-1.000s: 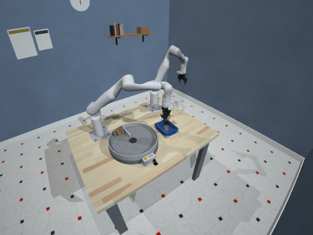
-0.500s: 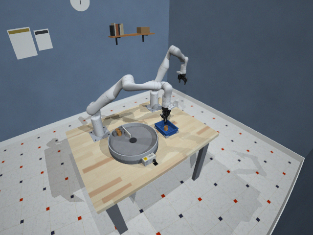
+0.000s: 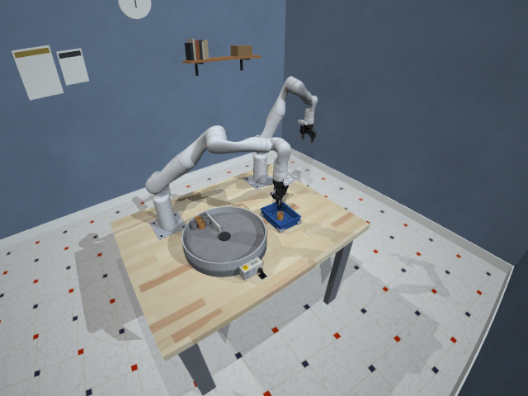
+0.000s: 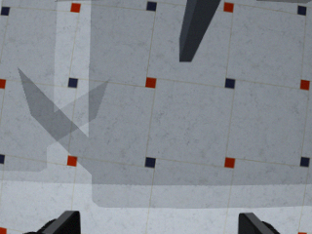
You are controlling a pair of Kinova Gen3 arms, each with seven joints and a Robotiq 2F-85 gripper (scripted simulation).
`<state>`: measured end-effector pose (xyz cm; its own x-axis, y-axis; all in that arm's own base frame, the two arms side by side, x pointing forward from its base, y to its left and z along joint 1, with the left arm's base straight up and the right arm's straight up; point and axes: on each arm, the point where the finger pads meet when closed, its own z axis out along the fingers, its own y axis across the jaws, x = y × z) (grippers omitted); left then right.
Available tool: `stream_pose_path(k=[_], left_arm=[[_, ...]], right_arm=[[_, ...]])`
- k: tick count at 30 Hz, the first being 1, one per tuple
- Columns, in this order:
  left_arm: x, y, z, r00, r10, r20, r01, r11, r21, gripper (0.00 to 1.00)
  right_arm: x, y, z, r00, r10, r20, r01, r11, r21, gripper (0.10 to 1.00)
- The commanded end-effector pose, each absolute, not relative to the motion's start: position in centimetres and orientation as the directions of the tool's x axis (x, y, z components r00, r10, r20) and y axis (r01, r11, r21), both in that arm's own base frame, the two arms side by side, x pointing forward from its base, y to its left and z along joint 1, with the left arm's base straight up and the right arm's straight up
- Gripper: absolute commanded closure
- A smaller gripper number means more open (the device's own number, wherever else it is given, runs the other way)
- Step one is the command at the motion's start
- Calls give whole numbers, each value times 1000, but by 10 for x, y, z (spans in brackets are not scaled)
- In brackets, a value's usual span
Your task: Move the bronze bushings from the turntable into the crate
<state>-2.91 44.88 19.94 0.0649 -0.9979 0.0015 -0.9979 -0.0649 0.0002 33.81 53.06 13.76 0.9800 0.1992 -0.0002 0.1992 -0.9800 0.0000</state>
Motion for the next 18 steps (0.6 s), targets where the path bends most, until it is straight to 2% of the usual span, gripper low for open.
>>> stream_pose_path(k=[1,18], left_arm=[[-29,449,200,65,-998,0,-998,-65,0,1],[-29,449,200,65,-998,0,-998,-65,0,1]], right_arm=[[338,531,139,980,199,2,199,-980,-2,877],[338,530,139,980,200,2,200,-980,-2,886]])
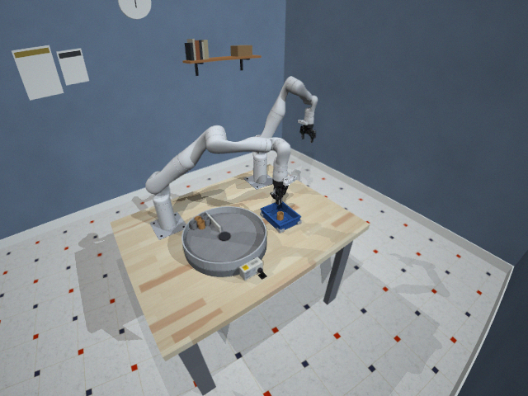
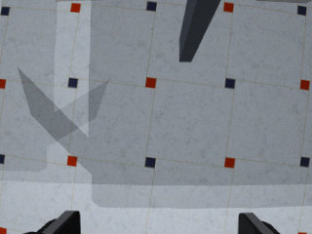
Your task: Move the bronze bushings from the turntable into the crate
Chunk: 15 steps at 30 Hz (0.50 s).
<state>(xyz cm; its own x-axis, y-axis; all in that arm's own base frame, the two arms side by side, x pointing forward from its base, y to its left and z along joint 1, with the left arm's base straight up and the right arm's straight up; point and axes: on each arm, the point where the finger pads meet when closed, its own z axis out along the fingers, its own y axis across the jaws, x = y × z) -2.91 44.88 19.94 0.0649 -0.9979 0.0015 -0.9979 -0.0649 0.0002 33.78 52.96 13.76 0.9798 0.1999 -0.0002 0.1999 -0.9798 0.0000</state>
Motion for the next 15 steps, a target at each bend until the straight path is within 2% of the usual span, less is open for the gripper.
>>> stream_pose_path(k=[1,15], left_arm=[[-29,449,200,65,-998,0,-998,-65,0,1],[-29,449,200,65,-998,0,-998,-65,0,1]], right_arm=[[338,529,139,980,200,2,200,-980,-2,886],[335,520,139,979,205,2,205,-979,-2,886]])
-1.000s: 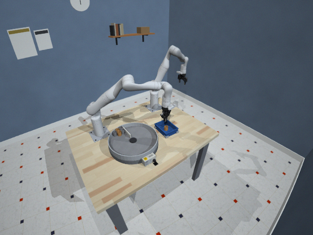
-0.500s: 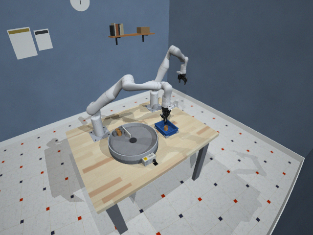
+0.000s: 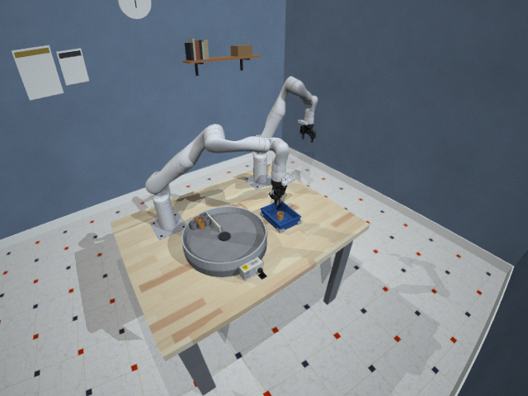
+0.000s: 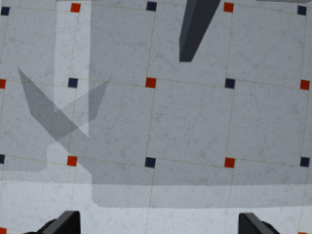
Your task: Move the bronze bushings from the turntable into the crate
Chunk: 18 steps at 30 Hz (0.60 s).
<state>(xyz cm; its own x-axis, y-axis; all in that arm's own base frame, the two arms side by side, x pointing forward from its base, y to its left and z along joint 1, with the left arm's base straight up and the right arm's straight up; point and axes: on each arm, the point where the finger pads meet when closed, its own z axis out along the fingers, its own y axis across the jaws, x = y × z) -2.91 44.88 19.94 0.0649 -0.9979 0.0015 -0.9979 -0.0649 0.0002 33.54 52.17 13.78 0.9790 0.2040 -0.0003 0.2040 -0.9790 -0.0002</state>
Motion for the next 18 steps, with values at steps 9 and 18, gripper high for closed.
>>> stream_pose_path(k=[9,18], left_arm=[[-29,449,200,65,-998,0,-998,-65,0,1],[-29,449,200,65,-998,0,-998,-65,0,1]], right_arm=[[331,509,139,978,210,2,210,-978,-2,886],[324,488,139,976,219,1,219,-976,-1,886]])
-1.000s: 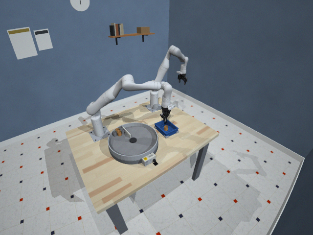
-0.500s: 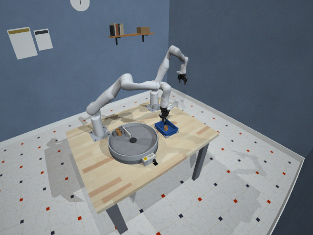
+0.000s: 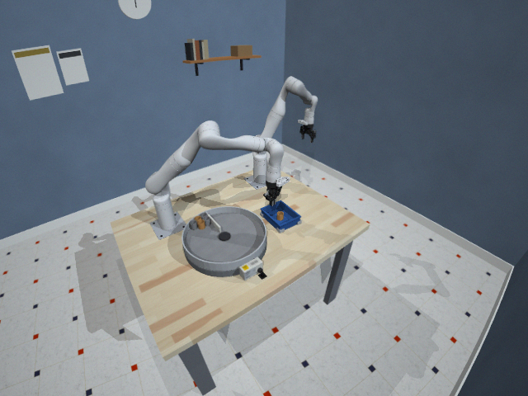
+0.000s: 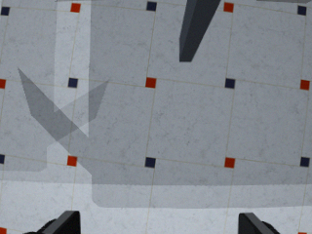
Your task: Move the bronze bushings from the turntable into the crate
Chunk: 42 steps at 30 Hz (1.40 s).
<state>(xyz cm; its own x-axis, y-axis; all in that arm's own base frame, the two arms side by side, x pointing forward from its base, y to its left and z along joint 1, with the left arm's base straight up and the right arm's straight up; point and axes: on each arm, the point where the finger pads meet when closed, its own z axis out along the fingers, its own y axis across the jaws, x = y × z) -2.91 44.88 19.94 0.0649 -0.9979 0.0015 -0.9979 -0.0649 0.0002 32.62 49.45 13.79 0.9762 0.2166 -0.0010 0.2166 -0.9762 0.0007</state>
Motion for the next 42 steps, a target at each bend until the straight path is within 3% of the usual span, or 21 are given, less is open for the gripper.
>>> stream_pose_path(k=[1,42], left_arm=[[-29,449,200,65,-998,0,-998,-65,0,1],[-29,449,200,65,-998,0,-998,-65,0,1]], right_arm=[[323,485,139,975,220,1,220,-975,-1,886],[264,316,137,955,297,1,297,-955,3,886]])
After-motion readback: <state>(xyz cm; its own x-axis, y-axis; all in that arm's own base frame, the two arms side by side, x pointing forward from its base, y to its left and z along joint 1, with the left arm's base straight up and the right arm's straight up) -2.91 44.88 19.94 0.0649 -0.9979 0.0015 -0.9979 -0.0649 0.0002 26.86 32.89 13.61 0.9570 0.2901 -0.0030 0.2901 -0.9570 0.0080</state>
